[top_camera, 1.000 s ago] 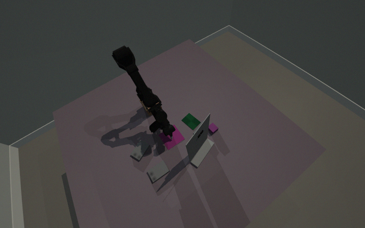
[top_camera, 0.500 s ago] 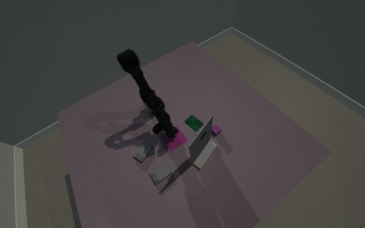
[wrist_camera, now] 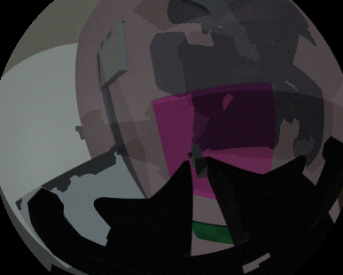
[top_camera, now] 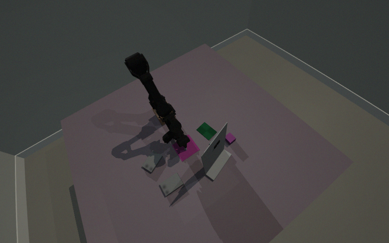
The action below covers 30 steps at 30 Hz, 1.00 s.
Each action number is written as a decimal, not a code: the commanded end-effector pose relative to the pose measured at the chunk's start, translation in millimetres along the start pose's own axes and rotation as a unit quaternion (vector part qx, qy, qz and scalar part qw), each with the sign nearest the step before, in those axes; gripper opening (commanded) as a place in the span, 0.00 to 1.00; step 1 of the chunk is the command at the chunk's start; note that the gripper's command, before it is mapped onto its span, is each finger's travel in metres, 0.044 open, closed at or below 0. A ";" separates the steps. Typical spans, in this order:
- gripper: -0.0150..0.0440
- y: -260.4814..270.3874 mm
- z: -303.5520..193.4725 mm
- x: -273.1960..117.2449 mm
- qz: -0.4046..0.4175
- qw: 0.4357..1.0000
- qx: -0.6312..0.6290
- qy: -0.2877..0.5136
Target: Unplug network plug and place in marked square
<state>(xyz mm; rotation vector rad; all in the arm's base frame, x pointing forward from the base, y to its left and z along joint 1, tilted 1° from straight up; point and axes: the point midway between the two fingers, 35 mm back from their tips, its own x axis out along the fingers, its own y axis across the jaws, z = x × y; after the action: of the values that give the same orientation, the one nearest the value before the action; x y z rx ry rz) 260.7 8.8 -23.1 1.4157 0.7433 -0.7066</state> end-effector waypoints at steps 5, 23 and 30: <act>0.52 -0.1 0.0 -0.1 -0.001 1.000 0.000 0.000; 0.52 1.1 0.0 -9.8 -0.001 1.000 0.000 0.000; 0.52 1.3 0.0 -13.9 -0.001 1.000 0.000 0.000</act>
<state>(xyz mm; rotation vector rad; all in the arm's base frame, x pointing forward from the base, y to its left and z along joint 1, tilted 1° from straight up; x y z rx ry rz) 255.0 8.8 -12.9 1.4150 0.7447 -0.7063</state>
